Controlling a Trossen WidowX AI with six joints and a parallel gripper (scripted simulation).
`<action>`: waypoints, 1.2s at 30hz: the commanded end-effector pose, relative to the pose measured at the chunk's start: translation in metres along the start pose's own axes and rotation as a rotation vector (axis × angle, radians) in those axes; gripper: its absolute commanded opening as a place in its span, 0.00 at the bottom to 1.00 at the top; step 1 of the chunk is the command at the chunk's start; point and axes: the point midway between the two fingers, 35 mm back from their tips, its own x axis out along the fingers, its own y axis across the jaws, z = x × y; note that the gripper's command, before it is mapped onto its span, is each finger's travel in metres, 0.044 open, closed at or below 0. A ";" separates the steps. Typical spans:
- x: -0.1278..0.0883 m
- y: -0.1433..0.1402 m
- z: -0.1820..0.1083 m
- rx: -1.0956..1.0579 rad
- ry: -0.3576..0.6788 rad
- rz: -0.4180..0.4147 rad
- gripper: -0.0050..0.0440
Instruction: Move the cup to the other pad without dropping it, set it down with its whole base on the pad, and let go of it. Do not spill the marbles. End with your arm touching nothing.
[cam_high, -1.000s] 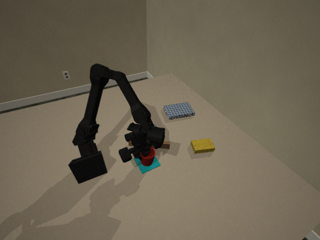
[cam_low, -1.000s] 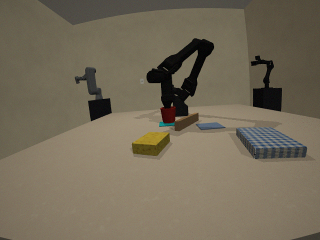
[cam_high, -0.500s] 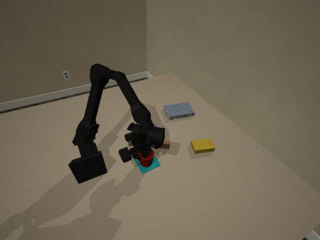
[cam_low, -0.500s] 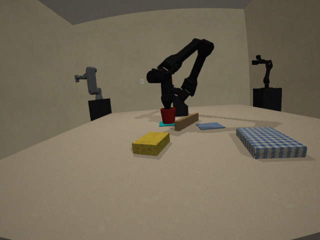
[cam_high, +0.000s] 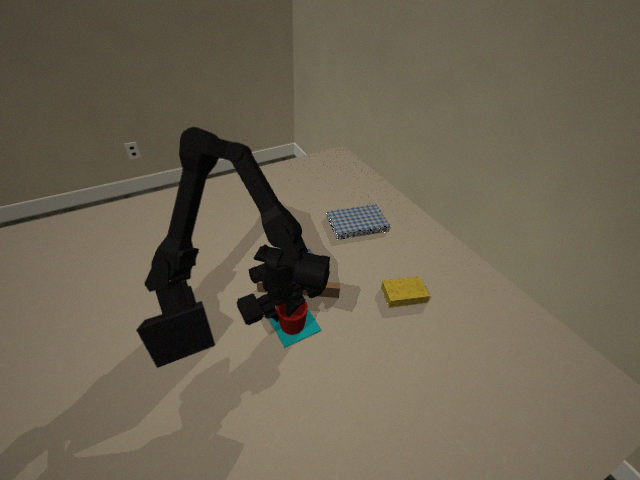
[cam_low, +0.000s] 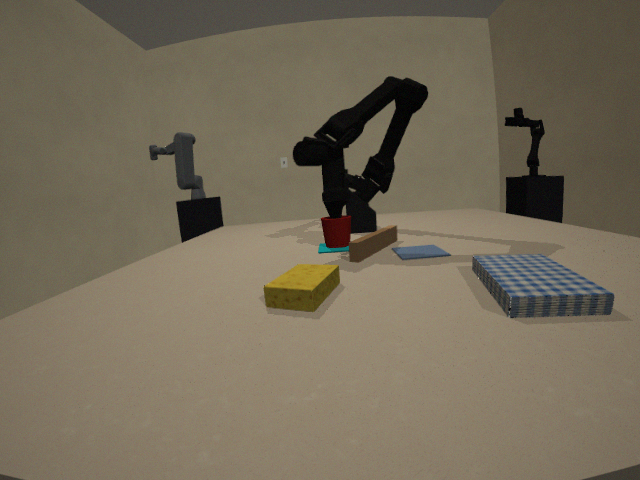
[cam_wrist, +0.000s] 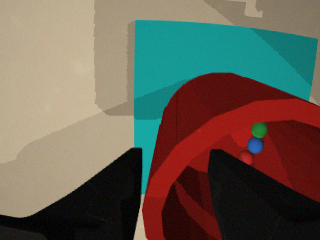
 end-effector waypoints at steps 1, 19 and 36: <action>-0.007 -0.002 -0.001 -0.006 0.005 0.000 0.36; -0.046 -0.001 -0.001 -0.001 -0.001 0.002 0.36; -0.050 -0.001 -0.001 0.004 -0.007 -0.001 0.90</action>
